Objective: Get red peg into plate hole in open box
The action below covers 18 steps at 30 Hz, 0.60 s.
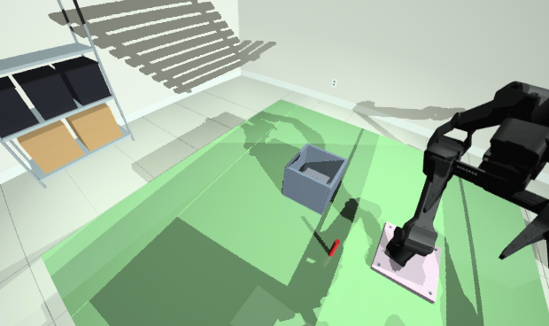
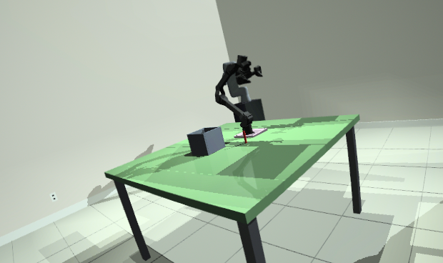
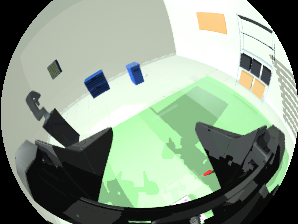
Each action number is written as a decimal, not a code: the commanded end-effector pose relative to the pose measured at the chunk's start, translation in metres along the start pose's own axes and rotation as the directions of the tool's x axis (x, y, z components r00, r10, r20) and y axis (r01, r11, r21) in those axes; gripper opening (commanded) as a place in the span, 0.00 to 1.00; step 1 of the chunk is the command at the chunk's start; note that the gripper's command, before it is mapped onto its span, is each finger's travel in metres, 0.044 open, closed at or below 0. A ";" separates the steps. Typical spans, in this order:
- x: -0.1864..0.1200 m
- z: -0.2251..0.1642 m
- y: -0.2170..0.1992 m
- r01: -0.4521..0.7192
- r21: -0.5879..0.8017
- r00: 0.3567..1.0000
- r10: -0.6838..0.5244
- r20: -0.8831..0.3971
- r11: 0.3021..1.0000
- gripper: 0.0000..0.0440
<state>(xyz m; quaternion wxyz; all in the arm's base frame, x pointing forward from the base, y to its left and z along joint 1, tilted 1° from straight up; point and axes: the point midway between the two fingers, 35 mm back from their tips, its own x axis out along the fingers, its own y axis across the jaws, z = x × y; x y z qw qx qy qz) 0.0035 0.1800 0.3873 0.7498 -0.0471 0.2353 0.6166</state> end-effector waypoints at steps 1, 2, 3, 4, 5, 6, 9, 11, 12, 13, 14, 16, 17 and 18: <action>0.014 -0.009 -0.005 0.053 0.096 0.997 -0.048 -0.057 0.994 1.00; 0.018 -0.011 -0.007 0.071 0.124 0.995 -0.062 -0.073 0.990 1.00; 0.022 -0.014 -0.009 0.089 0.152 0.993 -0.076 -0.089 0.984 1.00; 0.025 -0.016 -0.011 0.107 0.179 0.991 -0.089 -0.104 0.978 1.00; 0.029 -0.018 -0.014 0.126 0.206 0.987 -0.103 -0.120 0.970 1.00; 0.032 -0.020 -0.016 0.145 0.233 0.984 -0.116 -0.135 0.962 1.00; 0.042 -0.027 -0.024 0.203 0.310 0.972 -0.152 -0.181 0.929 1.00; 0.048 -0.031 -0.029 0.242 0.360 0.962 -0.175 -0.210 0.901 1.00; 0.050 -0.033 -0.032 0.262 0.384 0.957 -0.186 -0.224 0.886 1.00; 0.053 -0.035 -0.035 0.281 0.407 0.951 -0.196 -0.239 0.869 1.00; 0.055 -0.037 -0.038 0.301 0.430 0.945 -0.206 -0.253 0.851 1.00; 0.060 -0.041 -0.044 0.339 0.474 0.933 -0.225 -0.280 0.813 1.00; 0.062 -0.043 -0.047 0.357 0.495 0.927 -0.234 -0.294 0.792 1.00; 0.064 -0.045 -0.050 0.375 0.516 0.920 -0.243 -0.307 0.770 1.00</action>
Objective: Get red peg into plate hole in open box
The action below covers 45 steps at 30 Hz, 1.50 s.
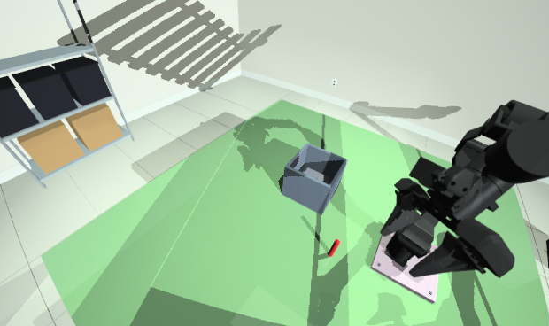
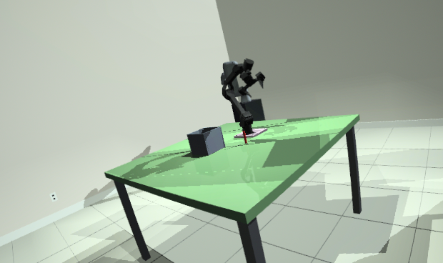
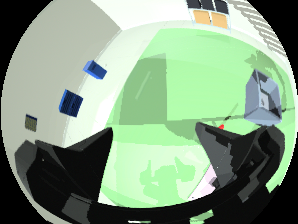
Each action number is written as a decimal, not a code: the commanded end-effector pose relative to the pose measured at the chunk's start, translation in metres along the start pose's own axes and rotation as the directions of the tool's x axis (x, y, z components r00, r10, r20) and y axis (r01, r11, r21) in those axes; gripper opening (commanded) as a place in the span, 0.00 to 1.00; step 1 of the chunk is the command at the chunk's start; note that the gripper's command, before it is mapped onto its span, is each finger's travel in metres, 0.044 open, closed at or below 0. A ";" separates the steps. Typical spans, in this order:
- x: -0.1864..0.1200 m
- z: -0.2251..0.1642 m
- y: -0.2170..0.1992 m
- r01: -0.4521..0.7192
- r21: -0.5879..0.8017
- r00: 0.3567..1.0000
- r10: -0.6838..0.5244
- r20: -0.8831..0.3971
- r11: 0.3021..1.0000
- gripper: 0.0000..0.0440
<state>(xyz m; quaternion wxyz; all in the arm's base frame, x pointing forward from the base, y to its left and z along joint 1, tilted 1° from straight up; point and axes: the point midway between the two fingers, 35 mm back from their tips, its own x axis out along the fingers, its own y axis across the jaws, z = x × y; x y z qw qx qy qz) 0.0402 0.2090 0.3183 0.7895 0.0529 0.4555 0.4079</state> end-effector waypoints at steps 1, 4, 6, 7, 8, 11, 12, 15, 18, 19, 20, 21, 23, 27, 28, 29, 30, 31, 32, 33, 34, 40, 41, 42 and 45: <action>0.011 0.001 -0.009 0.053 0.104 0.998 -0.050 -0.027 0.993 1.00; 0.019 0.002 -0.017 0.102 0.196 0.994 -0.094 -0.050 0.975 1.00; 0.025 0.003 -0.023 0.134 0.256 0.990 -0.121 -0.066 0.957 1.00; 0.027 0.003 -0.026 0.150 0.285 0.988 -0.135 -0.074 0.947 1.00; 0.030 0.003 -0.029 0.166 0.314 0.986 -0.147 -0.083 0.935 1.00; 0.037 0.005 -0.039 0.212 0.399 0.977 -0.184 -0.108 0.892 1.00; 0.039 0.005 -0.042 0.227 0.427 0.974 -0.196 -0.117 0.875 1.00; 0.046 0.006 -0.052 0.270 0.506 0.963 -0.229 -0.144 0.819 1.00; 0.052 0.007 -0.062 0.311 0.579 0.950 -0.259 -0.172 0.754 1.00; 0.054 0.007 -0.065 0.323 0.601 0.946 -0.269 -0.182 0.731 1.00; 0.056 0.007 -0.069 0.336 0.623 0.941 -0.278 -0.192 0.706 1.00; 0.058 0.007 -0.073 0.348 0.645 0.936 -0.287 -0.203 0.681 1.00; 0.062 0.007 -0.080 0.371 0.685 0.926 -0.303 -0.225 0.627 1.00; 0.068 0.006 -0.095 0.414 0.753 0.904 -0.332 -0.271 0.511 1.00; 0.070 0.006 -0.099 0.423 0.768 0.897 -0.339 -0.283 0.481 1.00; 0.071 0.005 -0.103 0.432 0.782 0.891 -0.344 -0.295 0.450 1.00; 0.073 0.004 -0.107 0.441 0.794 0.885 -0.350 -0.308 0.418 1.00; 0.075 0.004 -0.111 0.449 0.806 0.879 -0.354 -0.320 0.386 1.00; 0.076 0.003 -0.115 0.457 0.816 0.872 -0.358 -0.334 0.353 1.00; 0.077 0.002 -0.119 0.465 0.826 0.865 -0.362 -0.347 0.320 1.00; 0.079 0.001 -0.123 0.472 0.834 0.859 -0.365 -0.360 0.287 1.00; 0.086 -0.007 -0.144 0.504 0.856 0.822 -0.370 -0.433 0.116 1.00; 0.087 -0.009 -0.147 0.508 0.856 0.816 -0.369 -0.445 0.092 1.00; 0.088 -0.011 -0.150 0.512 0.856 0.811 -0.368 -0.455 0.069 1.00; 0.090 -0.016 -0.158 0.523 0.852 0.796 -0.362 -0.485 0.008 1.00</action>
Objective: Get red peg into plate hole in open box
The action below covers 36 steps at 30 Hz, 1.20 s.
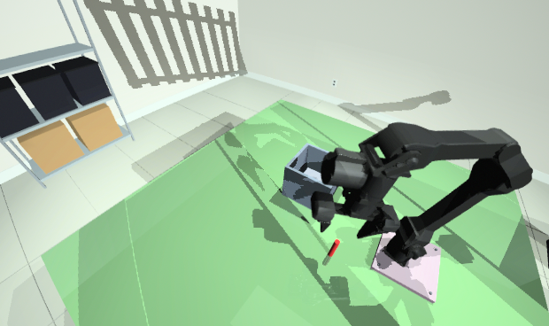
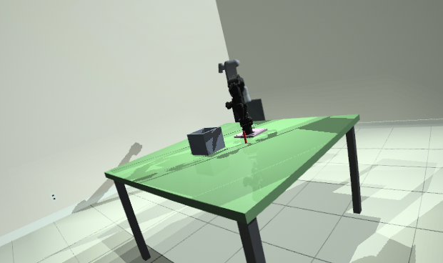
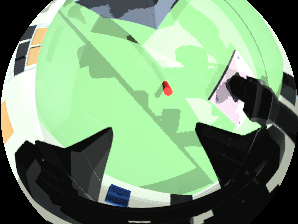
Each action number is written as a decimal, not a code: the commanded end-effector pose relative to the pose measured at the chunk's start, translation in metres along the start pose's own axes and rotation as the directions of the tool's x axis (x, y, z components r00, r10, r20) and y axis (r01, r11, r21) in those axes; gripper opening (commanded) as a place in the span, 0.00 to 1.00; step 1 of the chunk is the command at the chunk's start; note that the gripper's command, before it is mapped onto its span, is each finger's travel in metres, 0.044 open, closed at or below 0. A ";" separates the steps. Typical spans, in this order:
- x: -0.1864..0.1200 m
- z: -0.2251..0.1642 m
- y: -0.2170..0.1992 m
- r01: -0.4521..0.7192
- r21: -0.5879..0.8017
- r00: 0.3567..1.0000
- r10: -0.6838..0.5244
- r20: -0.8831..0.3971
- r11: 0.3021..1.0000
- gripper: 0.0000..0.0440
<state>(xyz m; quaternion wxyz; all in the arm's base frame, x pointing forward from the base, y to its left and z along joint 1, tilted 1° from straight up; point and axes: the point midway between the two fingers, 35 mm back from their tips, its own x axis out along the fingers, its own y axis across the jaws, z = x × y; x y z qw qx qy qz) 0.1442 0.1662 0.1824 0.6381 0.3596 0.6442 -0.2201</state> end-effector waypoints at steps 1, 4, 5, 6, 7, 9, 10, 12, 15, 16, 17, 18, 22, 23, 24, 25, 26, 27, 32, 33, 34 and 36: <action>0.008 0.005 -0.004 0.038 0.063 0.999 -0.037 -0.013 0.997 1.00; 0.015 0.009 -0.008 0.065 0.104 0.998 -0.062 -0.025 0.992 1.00; 0.017 0.010 -0.010 0.073 0.116 0.997 -0.070 -0.029 0.991 1.00; 0.020 0.011 -0.011 0.080 0.128 0.997 -0.076 -0.034 0.989 1.00; 0.022 0.012 -0.012 0.087 0.139 0.996 -0.083 -0.038 0.986 1.00; 0.029 0.014 -0.015 0.102 0.160 0.994 -0.096 -0.046 0.982 1.00; 0.032 0.014 -0.016 0.109 0.170 0.994 -0.102 -0.050 0.979 1.00; 0.039 0.016 -0.018 0.121 0.188 0.992 -0.111 -0.060 0.975 1.00; 0.049 0.017 -0.021 0.136 0.210 0.990 -0.123 -0.076 0.968 1.00; 0.052 0.017 -0.022 0.141 0.216 0.989 -0.127 -0.081 0.966 1.00; 0.055 0.018 -0.023 0.147 0.222 0.988 -0.131 -0.086 0.964 1.00; 0.058 0.018 -0.024 0.152 0.228 0.987 -0.135 -0.090 0.962 1.00; 0.070 0.019 -0.028 0.172 0.249 0.983 -0.150 -0.106 0.953 1.00; 0.073 0.019 -0.029 0.177 0.254 0.982 -0.153 -0.109 0.951 1.00; 0.076 0.020 -0.030 0.180 0.259 0.981 -0.156 -0.113 0.949 1.00; 0.079 0.020 -0.031 0.184 0.263 0.981 -0.158 -0.115 0.947 1.00; 0.082 0.020 -0.032 0.187 0.268 0.980 -0.160 -0.118 0.945 1.00; 0.085 0.021 -0.032 0.189 0.272 0.979 -0.162 -0.120 0.943 1.00; 0.098 0.023 -0.035 0.196 0.292 0.978 -0.166 -0.125 0.936 0.98; 0.100 0.023 -0.036 0.196 0.295 0.978 -0.166 -0.126 0.935 0.97; 0.102 0.024 -0.036 0.195 0.297 0.978 -0.164 -0.126 0.935 0.94; 0.106 0.024 -0.035 0.191 0.299 0.979 -0.160 -0.127 0.935 0.84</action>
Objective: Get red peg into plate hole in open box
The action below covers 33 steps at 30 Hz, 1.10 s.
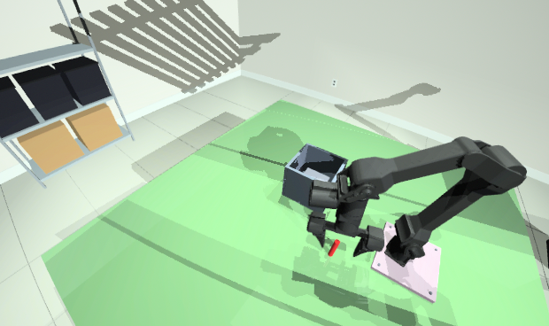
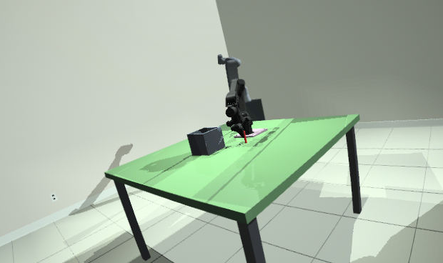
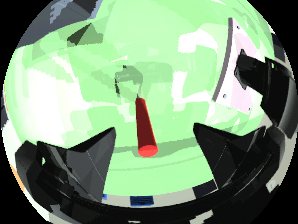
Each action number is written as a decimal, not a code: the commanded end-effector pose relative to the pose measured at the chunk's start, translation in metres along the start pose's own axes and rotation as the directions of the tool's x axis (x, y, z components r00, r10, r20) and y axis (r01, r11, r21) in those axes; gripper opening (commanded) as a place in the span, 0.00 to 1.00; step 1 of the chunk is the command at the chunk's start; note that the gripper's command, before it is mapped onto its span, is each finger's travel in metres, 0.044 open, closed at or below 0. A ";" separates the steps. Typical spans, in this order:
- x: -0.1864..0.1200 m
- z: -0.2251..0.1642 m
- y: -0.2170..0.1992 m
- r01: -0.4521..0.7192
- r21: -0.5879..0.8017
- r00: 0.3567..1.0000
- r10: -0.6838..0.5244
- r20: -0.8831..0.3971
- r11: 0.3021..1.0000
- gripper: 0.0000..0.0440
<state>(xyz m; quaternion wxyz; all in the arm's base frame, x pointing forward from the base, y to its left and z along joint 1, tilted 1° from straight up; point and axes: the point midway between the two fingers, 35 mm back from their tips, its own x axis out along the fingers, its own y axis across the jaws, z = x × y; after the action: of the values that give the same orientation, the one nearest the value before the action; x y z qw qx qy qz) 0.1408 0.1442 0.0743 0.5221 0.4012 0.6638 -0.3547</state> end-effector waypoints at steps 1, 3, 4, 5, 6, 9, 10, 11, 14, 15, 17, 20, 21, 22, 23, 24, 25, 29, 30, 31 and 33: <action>0.006 0.001 0.003 -0.005 0.012 1.000 0.005 -0.007 1.000 0.79; 0.007 0.002 0.005 -0.007 0.012 1.000 0.007 -0.007 1.000 0.68; 0.008 0.003 0.006 -0.008 0.011 1.000 0.008 -0.007 1.000 0.62; 0.009 0.003 0.007 -0.009 0.009 1.000 0.010 -0.008 1.000 0.56; 0.009 0.003 0.008 -0.010 0.007 1.000 0.011 -0.010 1.000 0.50; 0.011 0.003 0.010 -0.014 -0.001 1.000 0.014 -0.016 1.000 0.32; 0.011 0.003 0.011 -0.016 -0.005 1.000 0.015 -0.019 1.000 0.26; 0.011 0.003 0.012 -0.017 -0.009 1.000 0.017 -0.022 1.000 0.20; 0.009 0.001 0.015 -0.024 -0.023 0.999 0.023 -0.031 0.999 0.04; 0.008 0.001 0.015 -0.026 -0.027 0.999 0.025 -0.035 0.999 0.01; 0.002 -0.003 0.020 -0.052 -0.029 0.997 0.050 -0.056 0.998 0.00; -0.008 -0.009 0.025 -0.093 -0.036 0.992 0.089 -0.088 0.995 0.00; -0.011 -0.011 0.027 -0.107 -0.039 0.990 0.103 -0.098 0.994 0.00; -0.015 -0.012 0.028 -0.121 -0.042 0.987 0.116 -0.107 0.992 0.00; -0.019 -0.014 0.030 -0.136 -0.046 0.985 0.130 -0.116 0.990 0.00; -0.024 -0.015 0.031 -0.151 -0.049 0.982 0.144 -0.123 0.987 0.00; -0.028 -0.016 0.033 -0.166 -0.053 0.979 0.158 -0.130 0.985 0.00; -0.047 -0.018 0.038 -0.223 -0.070 0.966 0.211 -0.148 0.972 0.00; -0.052 -0.018 0.039 -0.238 -0.075 0.963 0.225 -0.150 0.968 0.00; -0.057 -0.018 0.040 -0.252 -0.079 0.959 0.238 -0.152 0.964 0.00; -0.068 -0.017 0.042 -0.280 -0.090 0.952 0.265 -0.151 0.956 0.00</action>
<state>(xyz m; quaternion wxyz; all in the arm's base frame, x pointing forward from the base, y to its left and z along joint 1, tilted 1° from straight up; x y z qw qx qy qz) 0.1763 0.1673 0.1283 0.5321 0.4753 0.6612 -0.2321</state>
